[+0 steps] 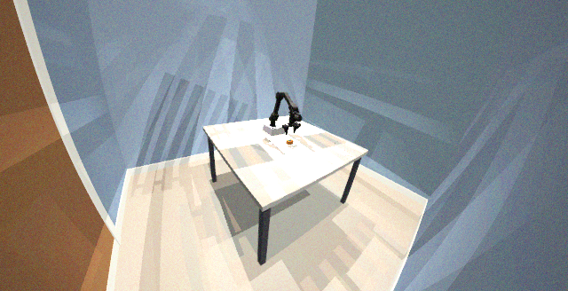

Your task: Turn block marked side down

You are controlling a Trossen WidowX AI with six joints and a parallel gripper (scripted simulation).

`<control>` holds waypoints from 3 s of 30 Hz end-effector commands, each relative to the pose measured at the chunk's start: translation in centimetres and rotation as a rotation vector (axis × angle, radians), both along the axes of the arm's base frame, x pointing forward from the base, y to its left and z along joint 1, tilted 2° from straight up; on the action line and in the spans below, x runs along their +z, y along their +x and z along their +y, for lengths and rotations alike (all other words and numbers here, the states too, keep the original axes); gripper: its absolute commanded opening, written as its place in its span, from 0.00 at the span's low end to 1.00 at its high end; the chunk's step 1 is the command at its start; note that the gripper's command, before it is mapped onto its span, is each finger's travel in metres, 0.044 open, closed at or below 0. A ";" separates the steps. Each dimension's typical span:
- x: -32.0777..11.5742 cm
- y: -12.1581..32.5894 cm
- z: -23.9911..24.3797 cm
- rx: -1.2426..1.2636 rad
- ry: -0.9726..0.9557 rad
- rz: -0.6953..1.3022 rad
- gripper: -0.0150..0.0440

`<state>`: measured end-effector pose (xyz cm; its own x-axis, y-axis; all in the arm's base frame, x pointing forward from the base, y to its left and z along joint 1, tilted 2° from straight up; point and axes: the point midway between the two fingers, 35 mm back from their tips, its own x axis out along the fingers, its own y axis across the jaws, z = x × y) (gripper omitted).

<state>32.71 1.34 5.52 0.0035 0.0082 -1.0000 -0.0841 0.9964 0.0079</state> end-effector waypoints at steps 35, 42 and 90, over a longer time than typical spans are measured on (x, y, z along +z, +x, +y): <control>-8.3 -0.1 0.8 0.019 0.009 0.007 1.00; -8.6 -0.1 0.8 0.019 0.009 0.007 0.82; -6.6 0.1 0.7 0.014 0.032 -0.218 0.25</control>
